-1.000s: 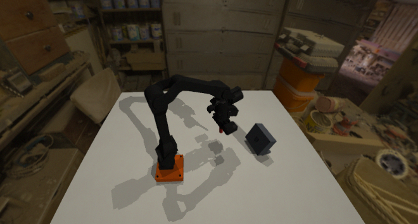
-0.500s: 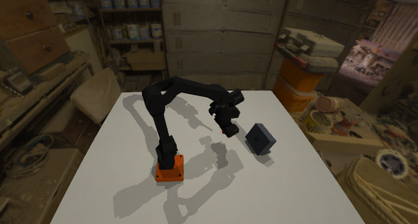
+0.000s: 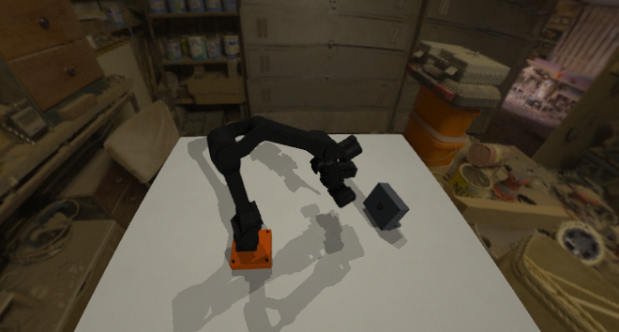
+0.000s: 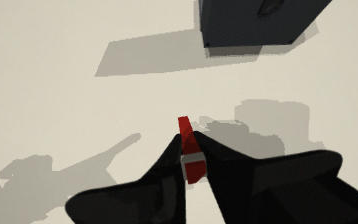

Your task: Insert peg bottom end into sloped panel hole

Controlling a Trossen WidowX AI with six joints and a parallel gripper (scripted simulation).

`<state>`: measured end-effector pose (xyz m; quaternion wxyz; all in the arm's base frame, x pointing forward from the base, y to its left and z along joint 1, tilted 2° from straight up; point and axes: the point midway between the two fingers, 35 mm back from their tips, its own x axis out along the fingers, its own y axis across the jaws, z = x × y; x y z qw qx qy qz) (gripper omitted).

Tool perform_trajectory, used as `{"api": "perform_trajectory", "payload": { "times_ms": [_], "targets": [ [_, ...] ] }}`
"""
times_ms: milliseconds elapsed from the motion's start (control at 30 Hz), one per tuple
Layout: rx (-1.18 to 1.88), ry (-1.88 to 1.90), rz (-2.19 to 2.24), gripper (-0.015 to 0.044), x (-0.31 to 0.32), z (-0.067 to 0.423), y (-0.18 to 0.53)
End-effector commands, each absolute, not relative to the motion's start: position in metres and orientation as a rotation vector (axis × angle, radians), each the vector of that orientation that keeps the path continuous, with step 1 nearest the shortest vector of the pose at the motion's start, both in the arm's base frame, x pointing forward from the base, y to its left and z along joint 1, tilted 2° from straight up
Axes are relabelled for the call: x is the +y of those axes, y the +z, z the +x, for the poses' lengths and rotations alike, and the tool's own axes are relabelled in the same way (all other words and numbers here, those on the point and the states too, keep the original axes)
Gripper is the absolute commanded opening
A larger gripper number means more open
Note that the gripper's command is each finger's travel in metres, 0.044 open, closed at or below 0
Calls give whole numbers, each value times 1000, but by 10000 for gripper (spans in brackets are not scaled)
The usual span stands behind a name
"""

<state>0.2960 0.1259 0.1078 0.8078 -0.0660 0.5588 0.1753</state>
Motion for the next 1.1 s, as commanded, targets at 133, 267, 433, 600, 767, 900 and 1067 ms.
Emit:
{"api": "perform_trajectory", "payload": {
  "times_ms": [133,267,433,600,767,900,1067],
  "targets": [
    [1154,378,-126,0,122,299,105],
    [1132,376,-117,0,121,302,103],
    [1105,373,-106,0,118,305,102],
    [1078,371,-96,0,116,307,101],
    [1050,368,-87,0,113,310,100],
    [1028,365,-80,0,111,312,99],
    [1000,362,-71,0,109,314,99]
  ]
}}
